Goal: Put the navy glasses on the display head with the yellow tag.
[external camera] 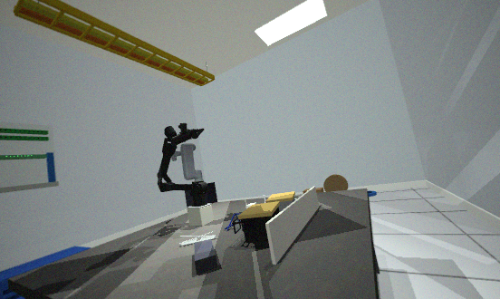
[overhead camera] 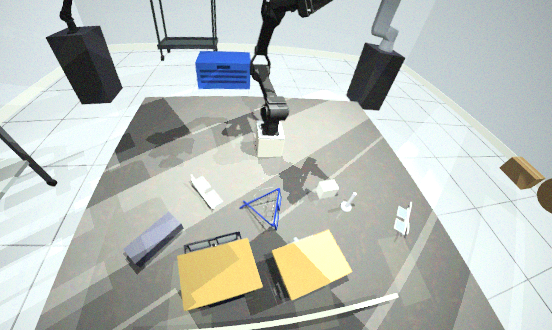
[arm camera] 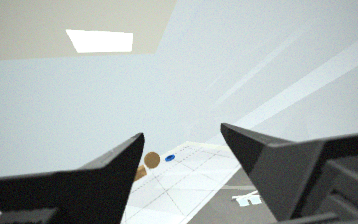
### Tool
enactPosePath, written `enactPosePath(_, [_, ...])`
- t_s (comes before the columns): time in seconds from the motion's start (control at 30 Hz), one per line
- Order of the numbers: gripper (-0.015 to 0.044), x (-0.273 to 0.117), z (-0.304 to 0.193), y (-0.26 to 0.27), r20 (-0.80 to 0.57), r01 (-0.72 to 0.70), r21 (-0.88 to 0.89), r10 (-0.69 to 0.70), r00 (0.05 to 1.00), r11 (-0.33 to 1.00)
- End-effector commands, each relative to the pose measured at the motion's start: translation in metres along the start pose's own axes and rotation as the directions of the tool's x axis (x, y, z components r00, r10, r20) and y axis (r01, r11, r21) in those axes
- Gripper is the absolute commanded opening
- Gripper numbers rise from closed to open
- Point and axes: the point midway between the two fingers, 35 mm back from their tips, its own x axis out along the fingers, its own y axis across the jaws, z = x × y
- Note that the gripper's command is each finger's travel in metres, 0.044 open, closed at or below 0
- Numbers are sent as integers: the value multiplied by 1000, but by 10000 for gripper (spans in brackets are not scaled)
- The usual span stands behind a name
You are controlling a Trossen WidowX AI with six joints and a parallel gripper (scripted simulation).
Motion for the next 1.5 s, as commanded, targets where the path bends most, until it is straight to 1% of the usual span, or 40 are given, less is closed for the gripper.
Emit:
enactPosePath(0.0, [426, 0, 0, 0, 0, 0, 0, 0, 1000, 1000])
enactPosePath(0.03, [440, 0, 0, 0, 0, 0, 0, 0, 1000, 1000])
enactPosePath(0.23, [440, 0, 0, 0, 0, 0, 0, 0, 1000, 1000])
enactPosePath(0.37, [335, 11, 0, -18, -18, 43, 22, -42, 999, 999])
enactPosePath(0.53, [204, 45, -10, -84, -99, 196, 83, -188, 977, 977])
enactPosePath(0.7, [200, 66, -29, -144, -184, 350, 101, -328, 927, 931])
enactPosePath(0.87, [200, 82, -56, -206, -301, 502, 118, -450, 840, 857])
enactPosePath(1.0, [200, 85, -89, -263, -422, 635, 111, -543, 726, 764])
enactPosePath(1.2, [200, 68, -154, -344, -615, 809, 47, -621, 485, 586])
enactPosePath(1.33, [200, 43, -204, -385, -736, 886, -27, -609, 296, 463])
enactPosePath(1.47, [200, 8, -257, -413, -833, 927, -126, -545, 94, 352])
